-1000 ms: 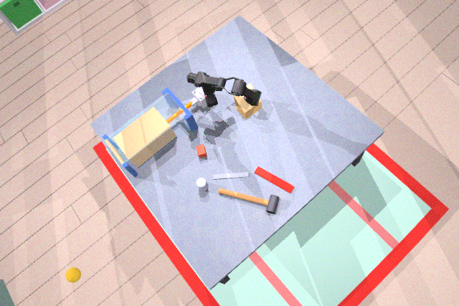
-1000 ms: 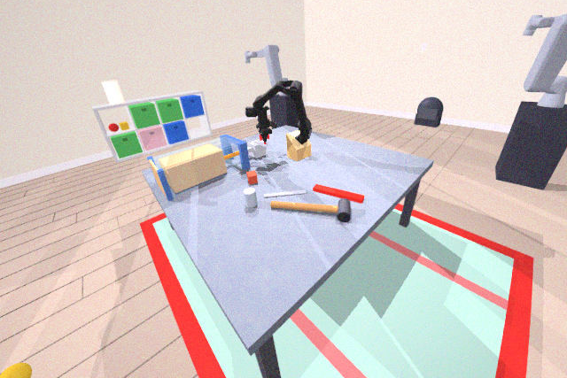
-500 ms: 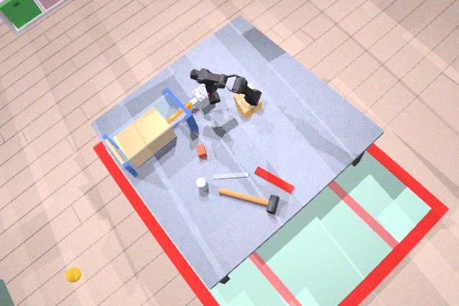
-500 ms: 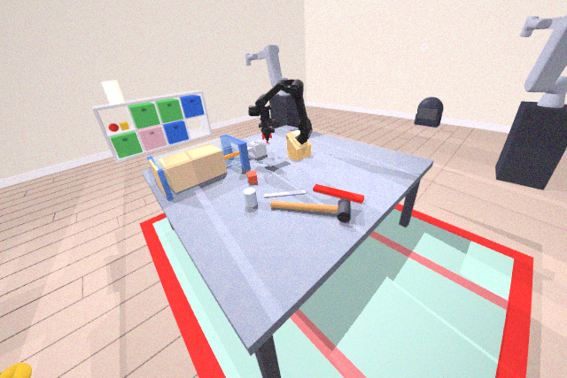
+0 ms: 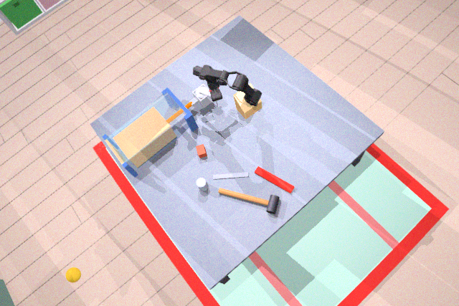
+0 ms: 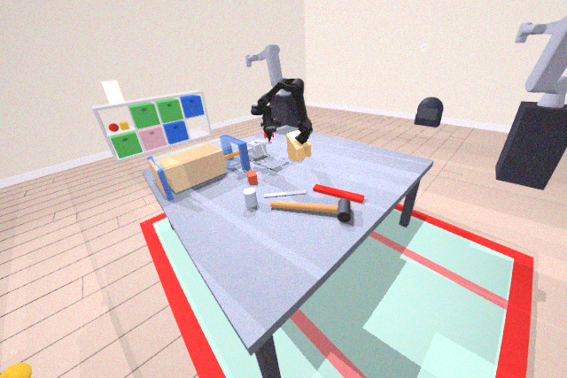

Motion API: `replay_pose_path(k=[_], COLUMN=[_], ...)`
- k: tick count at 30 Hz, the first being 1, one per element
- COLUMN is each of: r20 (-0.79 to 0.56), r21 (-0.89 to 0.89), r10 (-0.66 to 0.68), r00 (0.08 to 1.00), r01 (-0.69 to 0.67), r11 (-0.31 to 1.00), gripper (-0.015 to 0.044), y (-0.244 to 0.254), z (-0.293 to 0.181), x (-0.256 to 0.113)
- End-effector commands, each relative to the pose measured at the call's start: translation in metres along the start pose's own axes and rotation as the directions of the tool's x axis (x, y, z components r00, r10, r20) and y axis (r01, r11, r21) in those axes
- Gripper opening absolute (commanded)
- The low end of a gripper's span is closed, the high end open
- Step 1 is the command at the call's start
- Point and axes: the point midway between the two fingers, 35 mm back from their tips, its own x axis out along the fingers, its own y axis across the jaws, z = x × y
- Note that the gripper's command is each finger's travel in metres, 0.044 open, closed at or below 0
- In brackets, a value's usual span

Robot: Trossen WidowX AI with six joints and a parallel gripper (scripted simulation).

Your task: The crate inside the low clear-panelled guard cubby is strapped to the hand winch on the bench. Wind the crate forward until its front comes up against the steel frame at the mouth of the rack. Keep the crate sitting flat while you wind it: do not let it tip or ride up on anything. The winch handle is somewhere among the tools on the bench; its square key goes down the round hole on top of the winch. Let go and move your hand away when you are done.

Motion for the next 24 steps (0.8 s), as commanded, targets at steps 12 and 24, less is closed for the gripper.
replay_pose_path(k=[12,24], r20=[0.015,0.015], r21=[0.005,0.005], r10=[0.019,0.02], r00=[1.0,1.0], r01=[-0.019,-0.02], r11=[1.0,1.0], gripper=[0.0,0.0], y=[0.025,0.042], z=[0.014,0.02], x=[0.001,0.001])
